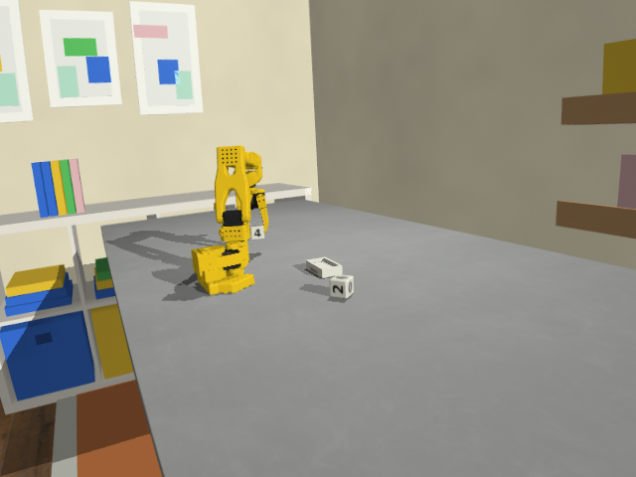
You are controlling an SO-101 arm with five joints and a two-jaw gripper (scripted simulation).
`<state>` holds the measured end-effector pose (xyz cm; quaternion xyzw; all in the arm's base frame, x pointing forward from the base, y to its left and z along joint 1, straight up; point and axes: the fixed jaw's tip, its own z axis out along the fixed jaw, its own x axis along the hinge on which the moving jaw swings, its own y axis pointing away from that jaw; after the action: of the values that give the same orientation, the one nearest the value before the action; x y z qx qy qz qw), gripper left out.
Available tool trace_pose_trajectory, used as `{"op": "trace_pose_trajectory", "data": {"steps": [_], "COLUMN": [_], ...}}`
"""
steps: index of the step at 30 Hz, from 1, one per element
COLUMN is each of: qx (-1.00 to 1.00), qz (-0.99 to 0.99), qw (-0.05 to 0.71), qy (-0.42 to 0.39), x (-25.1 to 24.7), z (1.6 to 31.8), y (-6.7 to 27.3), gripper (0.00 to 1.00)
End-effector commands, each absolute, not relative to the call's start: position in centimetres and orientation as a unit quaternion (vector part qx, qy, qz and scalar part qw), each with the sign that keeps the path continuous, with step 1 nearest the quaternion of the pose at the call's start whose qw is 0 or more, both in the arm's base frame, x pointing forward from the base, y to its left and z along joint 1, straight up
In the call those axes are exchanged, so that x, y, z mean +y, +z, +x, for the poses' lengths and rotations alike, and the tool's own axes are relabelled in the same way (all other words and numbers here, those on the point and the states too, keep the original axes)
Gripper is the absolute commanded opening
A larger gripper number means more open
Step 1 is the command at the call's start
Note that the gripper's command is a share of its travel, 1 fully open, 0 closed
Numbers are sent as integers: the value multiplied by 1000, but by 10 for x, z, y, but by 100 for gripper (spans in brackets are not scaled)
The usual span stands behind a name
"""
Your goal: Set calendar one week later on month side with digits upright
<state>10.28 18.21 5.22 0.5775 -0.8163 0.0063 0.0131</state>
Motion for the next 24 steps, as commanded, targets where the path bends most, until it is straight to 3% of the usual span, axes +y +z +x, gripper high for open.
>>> {"op": "trace_pose_trajectory", "data": {"steps": [1,24], "qx": [-817,-808], "qz": [576,589], "qw": [-22,-22], "qy": [-10,-9], "x": [189,188], "z": [105,106], "y": [72,73], "gripper": [0,0]}}
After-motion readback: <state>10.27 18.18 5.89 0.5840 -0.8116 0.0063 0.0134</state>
